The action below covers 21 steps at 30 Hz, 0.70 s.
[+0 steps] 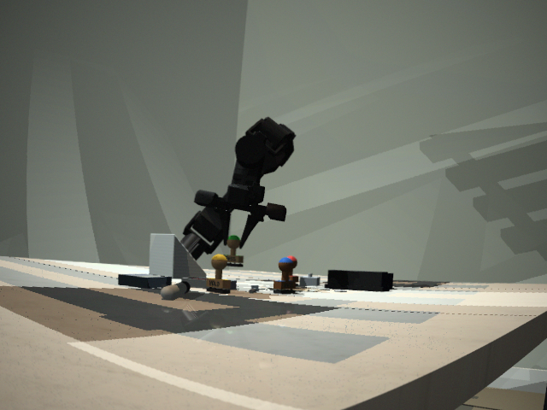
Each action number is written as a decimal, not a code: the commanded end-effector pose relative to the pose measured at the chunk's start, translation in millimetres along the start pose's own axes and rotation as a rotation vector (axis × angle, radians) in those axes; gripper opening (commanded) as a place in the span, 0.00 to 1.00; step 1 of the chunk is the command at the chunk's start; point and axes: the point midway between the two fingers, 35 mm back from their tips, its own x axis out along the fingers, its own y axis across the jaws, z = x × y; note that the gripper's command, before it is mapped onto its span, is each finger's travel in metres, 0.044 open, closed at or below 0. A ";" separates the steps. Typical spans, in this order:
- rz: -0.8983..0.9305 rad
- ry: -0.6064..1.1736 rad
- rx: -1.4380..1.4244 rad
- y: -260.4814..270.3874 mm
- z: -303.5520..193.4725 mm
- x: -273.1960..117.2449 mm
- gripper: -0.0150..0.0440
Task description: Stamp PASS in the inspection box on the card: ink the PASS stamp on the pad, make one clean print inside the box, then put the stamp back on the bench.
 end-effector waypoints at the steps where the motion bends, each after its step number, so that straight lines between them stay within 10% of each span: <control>1: 0.005 0.003 0.005 1.5 -1.1 8.8 0.25; 21: 0.007 0.006 0.005 5.2 -4.1 38.4 0.25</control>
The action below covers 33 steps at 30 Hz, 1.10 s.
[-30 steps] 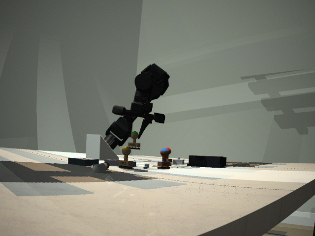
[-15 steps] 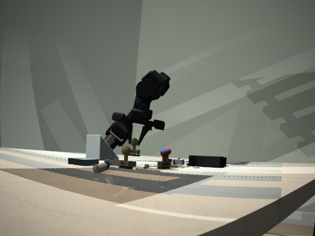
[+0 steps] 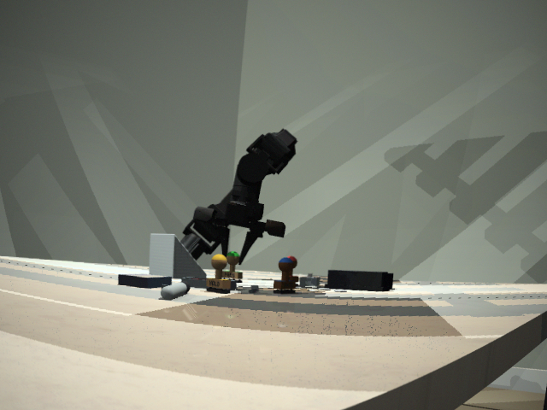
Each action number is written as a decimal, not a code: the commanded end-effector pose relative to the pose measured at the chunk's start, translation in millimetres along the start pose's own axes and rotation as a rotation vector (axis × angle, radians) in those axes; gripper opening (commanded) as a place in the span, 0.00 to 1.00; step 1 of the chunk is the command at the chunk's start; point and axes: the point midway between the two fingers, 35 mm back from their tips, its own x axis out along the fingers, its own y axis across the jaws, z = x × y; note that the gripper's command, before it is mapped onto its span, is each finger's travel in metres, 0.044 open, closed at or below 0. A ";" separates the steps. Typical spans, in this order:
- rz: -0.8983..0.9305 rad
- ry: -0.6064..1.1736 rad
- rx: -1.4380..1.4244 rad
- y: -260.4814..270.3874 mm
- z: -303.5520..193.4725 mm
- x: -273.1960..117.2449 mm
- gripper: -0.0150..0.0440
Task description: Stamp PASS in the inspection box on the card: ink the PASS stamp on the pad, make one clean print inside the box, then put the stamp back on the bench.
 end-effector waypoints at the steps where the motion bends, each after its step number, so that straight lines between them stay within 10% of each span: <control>1: 0.005 0.005 0.006 0.5 -1.5 5.2 0.25; 12: 0.000 0.001 0.000 0.1 -0.4 1.8 0.70; 25: 0.001 0.004 0.008 -16.7 1.0 -111.5 0.70; 33: 0.001 0.004 0.008 -17.1 0.6 -113.5 0.70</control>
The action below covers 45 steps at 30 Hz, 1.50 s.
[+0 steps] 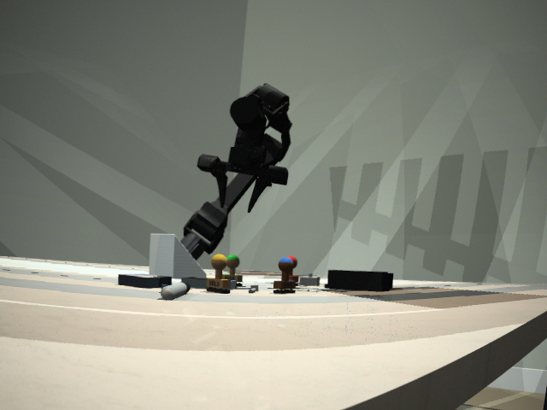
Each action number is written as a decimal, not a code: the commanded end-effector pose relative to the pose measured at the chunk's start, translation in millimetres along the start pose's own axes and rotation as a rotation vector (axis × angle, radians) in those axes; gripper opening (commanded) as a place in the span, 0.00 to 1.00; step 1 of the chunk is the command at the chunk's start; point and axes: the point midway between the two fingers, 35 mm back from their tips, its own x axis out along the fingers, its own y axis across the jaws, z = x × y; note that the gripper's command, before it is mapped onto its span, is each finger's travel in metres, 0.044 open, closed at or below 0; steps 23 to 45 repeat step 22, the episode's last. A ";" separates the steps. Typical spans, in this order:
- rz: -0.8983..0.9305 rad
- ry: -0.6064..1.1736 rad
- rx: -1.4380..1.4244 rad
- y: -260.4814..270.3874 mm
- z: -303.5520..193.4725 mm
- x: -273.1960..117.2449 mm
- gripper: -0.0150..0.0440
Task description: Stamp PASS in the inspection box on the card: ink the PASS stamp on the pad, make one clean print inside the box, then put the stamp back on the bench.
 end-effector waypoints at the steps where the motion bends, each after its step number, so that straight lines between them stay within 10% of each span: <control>1: -0.005 0.006 -0.005 -1.8 -0.6 -5.1 0.70; 45: 0.000 0.005 0.000 -1.1 -0.7 -4.3 0.70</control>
